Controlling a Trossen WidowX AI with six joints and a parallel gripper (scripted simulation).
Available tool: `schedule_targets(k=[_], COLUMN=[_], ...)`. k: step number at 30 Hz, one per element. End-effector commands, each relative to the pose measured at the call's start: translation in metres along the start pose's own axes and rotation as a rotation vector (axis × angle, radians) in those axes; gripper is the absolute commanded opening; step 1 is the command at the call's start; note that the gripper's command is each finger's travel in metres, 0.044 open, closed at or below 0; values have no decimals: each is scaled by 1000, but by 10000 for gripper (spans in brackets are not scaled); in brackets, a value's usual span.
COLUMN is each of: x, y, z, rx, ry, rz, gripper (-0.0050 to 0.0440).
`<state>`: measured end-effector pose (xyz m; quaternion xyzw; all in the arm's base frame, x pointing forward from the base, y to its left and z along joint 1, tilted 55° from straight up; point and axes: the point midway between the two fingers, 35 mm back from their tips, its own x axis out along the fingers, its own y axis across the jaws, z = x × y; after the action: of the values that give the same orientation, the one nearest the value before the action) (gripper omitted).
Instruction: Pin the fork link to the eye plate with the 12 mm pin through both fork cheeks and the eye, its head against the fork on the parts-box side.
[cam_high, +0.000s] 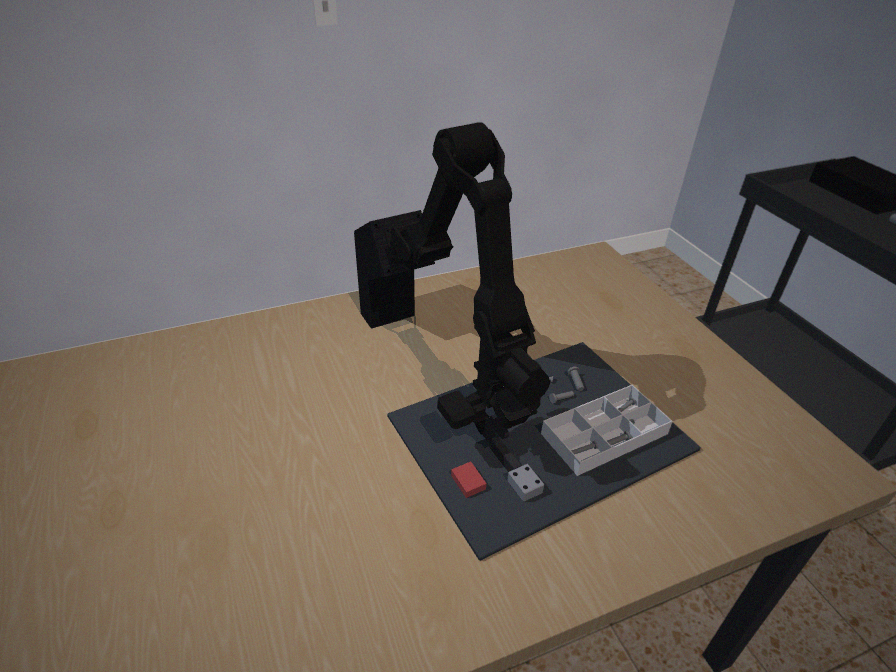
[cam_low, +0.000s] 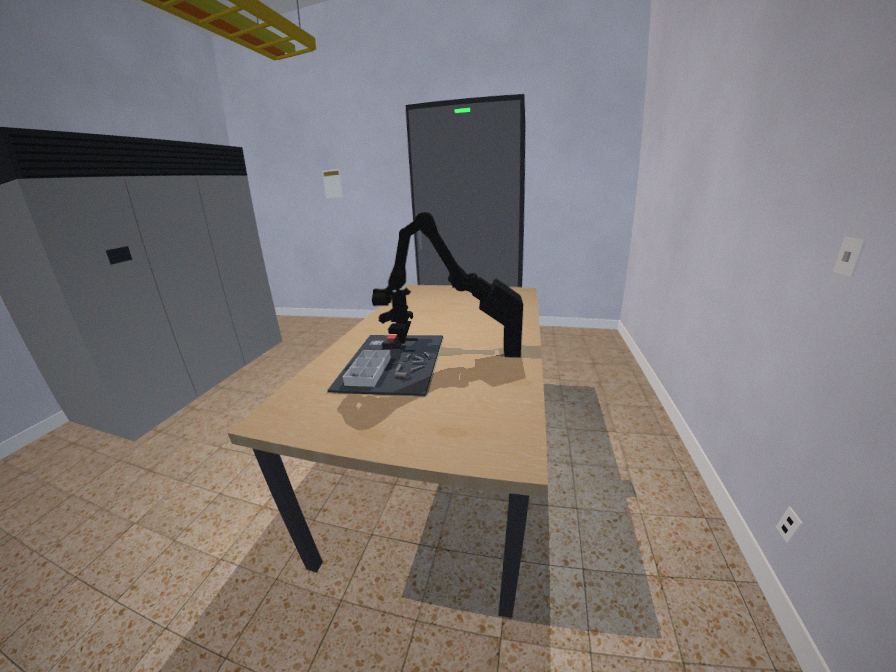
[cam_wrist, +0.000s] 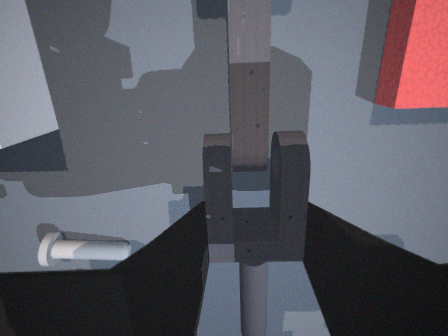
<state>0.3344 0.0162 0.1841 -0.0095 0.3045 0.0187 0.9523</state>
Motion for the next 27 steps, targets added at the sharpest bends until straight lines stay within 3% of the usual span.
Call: schedule_targets(k=[1,27], x=[-4,-3], y=[0,0], z=[8,8], rx=[1,1], ry=[-22,-24], rz=[-2,-2], gripper=[-50,-50])
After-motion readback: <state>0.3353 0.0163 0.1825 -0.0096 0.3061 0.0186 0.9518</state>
